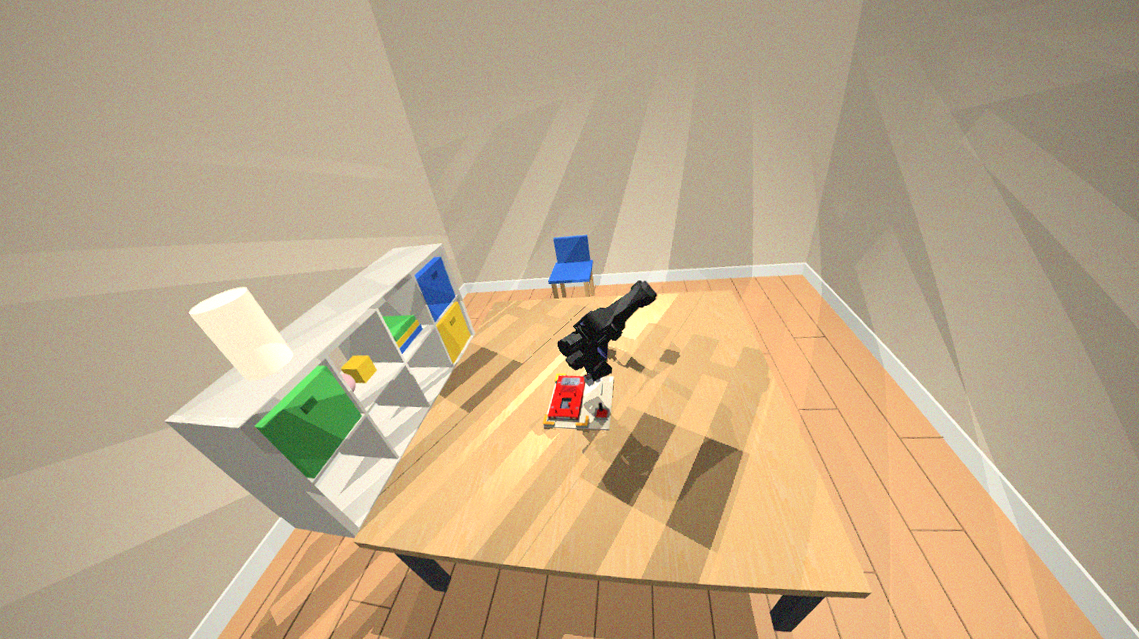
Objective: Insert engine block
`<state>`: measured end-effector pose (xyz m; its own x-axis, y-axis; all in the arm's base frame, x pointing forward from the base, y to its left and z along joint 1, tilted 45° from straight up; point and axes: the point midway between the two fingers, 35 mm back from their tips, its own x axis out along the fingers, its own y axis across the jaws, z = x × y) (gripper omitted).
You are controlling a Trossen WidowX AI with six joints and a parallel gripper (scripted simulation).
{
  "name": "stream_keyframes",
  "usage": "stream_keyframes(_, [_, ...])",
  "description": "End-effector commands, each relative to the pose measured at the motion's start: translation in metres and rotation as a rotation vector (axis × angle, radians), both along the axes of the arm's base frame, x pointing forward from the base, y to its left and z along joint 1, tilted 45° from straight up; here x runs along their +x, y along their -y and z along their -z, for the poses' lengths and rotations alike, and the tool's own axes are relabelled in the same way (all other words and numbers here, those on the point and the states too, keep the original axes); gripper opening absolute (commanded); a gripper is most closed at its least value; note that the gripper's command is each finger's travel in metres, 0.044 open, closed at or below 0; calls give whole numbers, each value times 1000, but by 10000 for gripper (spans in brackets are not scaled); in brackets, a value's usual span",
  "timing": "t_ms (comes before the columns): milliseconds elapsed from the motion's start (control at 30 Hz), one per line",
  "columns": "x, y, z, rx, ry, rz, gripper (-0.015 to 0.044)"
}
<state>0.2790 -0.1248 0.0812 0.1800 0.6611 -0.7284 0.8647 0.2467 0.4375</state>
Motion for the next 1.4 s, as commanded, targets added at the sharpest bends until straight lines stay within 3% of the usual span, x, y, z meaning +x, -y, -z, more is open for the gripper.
stream_keyframes(0, [5,7,12,-22,67,-82,0])
stream_keyframes(1167, [29,42,109,-130,602,-700,0])
stream_keyframes(1367, [30,43,108,-138,634,-733,157])
